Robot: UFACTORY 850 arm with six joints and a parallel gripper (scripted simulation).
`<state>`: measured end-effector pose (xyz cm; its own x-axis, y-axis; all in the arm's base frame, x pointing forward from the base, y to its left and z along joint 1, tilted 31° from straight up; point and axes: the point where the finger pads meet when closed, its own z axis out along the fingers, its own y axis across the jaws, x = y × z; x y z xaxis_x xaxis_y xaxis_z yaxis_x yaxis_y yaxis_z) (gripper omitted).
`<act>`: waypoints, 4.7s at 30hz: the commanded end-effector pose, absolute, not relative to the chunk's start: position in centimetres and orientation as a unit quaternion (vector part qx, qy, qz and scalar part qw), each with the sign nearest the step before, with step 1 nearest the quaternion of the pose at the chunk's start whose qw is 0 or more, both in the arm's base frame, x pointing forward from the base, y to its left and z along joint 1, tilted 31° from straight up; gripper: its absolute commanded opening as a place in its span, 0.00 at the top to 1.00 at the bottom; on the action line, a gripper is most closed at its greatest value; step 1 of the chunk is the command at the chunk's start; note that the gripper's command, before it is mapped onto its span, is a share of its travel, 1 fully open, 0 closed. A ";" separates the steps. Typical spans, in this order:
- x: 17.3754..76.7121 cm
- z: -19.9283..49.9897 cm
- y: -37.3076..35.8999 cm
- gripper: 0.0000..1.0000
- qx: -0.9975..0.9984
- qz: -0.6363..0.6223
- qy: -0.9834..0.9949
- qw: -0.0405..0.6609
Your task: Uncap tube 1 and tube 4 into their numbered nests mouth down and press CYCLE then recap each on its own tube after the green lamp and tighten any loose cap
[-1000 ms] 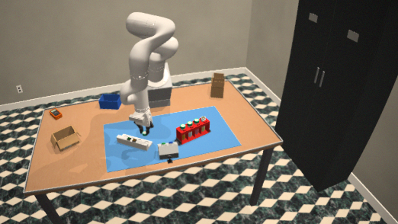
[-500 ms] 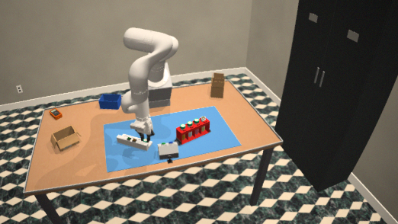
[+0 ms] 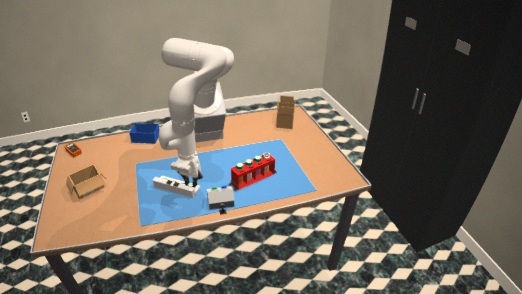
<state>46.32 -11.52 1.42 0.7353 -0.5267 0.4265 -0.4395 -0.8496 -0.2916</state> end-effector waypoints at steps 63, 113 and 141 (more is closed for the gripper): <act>42.4 7.8 -11.7 0.54 -0.927 -0.254 0.260 0.086; 39.9 12.9 0.6 0.54 -0.604 -0.157 0.751 0.218; 40.0 13.3 11.9 0.54 -0.533 -0.137 0.802 0.231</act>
